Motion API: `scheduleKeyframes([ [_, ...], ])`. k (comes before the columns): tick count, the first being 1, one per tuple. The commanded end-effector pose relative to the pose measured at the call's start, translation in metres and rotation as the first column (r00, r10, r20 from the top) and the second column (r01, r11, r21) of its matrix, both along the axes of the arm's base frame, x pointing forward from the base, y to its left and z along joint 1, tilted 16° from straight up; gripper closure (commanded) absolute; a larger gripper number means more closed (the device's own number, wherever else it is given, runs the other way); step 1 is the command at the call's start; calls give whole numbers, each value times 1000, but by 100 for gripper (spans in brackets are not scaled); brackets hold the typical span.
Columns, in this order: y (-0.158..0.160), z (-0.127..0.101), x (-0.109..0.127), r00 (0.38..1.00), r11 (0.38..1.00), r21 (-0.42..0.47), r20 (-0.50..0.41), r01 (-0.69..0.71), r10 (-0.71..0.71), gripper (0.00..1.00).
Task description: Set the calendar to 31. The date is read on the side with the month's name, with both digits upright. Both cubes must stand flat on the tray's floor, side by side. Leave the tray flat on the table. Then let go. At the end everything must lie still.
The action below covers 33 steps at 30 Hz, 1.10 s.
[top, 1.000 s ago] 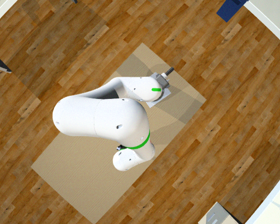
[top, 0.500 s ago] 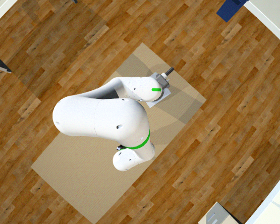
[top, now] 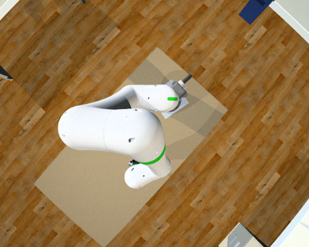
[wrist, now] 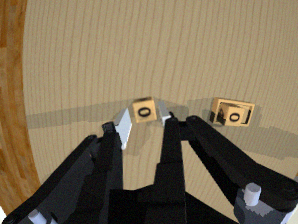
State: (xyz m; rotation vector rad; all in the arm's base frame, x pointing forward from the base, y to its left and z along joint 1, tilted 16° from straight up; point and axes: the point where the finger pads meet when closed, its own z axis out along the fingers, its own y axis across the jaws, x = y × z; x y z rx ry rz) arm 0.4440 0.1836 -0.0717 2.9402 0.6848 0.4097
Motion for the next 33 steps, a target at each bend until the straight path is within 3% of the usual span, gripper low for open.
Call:
scheduleKeyframes([
  [1, 0, -1, 1, 1000, 1000, 0, 0, 0, 0, 71],
  [20, -1, -26, 8, 1000, 1000, 0, 0, 0, 0, 71],
  [33, -1, -29, 8, 1000, 1000, 0, 0, 0, 0, 71],
])
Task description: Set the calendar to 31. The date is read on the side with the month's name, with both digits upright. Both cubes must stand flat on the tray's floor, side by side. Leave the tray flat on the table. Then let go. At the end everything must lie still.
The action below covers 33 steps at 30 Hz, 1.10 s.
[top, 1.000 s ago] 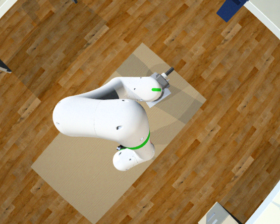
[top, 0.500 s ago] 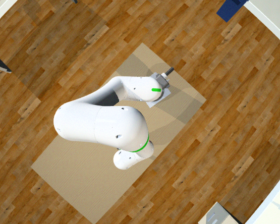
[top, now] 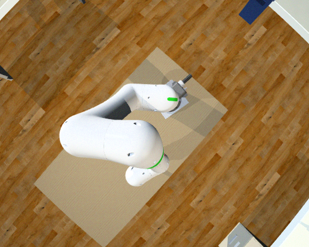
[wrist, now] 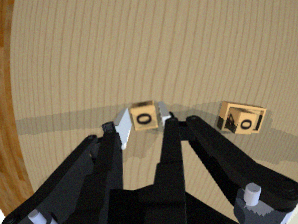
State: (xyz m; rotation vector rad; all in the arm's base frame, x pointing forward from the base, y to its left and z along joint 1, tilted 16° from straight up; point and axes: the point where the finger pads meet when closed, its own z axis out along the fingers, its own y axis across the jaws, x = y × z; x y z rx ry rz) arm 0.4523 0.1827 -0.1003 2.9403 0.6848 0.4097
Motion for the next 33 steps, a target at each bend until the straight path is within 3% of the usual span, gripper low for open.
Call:
scheduleKeyframes([
  [1, 0, 0, 0, 1000, 1000, 0, 0, 0, 0, 71],
  [30, 0, 0, 0, 1000, 1000, 0, 0, 0, 0, 71],
  [31, 0, 0, 0, 1000, 1000, 0, 0, 0, 0, 83],
  [33, 0, 0, 0, 1000, 1000, 0, 0, 0, 0, 83],
])
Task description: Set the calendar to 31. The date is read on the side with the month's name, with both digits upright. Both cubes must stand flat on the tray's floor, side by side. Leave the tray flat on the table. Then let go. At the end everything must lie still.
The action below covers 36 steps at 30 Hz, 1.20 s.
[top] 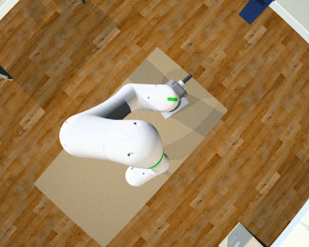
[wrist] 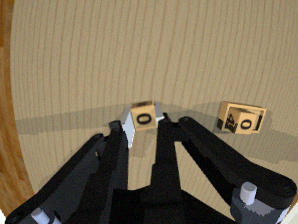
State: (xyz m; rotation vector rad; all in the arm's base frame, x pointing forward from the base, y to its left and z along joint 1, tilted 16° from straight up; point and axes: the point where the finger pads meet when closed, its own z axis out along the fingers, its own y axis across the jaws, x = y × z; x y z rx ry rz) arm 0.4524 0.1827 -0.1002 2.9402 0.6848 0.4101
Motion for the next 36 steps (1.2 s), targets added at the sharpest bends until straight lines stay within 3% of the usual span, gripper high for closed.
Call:
scheduleKeyframes([
  [1, 0, 0, 0, 1000, 1000, 0, 0, 0, 0, 83],
  [36, 0, 5, -1, 1000, 1000, 0, 0, 0, 0, 83],
])
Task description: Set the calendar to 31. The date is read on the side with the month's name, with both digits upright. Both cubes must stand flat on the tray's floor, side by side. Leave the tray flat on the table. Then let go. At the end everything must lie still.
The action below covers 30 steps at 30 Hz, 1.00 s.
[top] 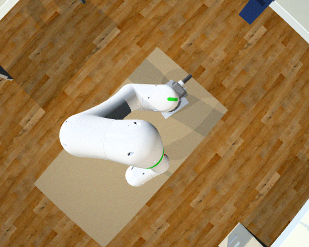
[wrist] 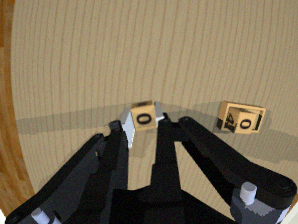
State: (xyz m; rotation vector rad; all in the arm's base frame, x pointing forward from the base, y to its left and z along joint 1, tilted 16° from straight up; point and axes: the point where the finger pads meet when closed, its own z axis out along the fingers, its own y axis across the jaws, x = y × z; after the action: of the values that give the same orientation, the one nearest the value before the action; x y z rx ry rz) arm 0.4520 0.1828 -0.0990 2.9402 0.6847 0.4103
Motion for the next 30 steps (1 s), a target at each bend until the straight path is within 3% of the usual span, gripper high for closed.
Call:
scheduleKeyframes([
  [1, 0, 7, -2, 1000, 1000, 0, 0, 0, 0, 83],
  [6, 1, 23, -6, 1000, 1000, 0, 0, 0, 0, 83],
  [13, 2, 73, -21, 1000, 1000, 0, 0, 0, 0, 83],
  [17, 3, 91, -27, 1000, 1000, 0, 0, 0, 0, 83],
  [30, 3, 95, -28, 1000, 1000, 0, 0, -1, 1, 83],
])
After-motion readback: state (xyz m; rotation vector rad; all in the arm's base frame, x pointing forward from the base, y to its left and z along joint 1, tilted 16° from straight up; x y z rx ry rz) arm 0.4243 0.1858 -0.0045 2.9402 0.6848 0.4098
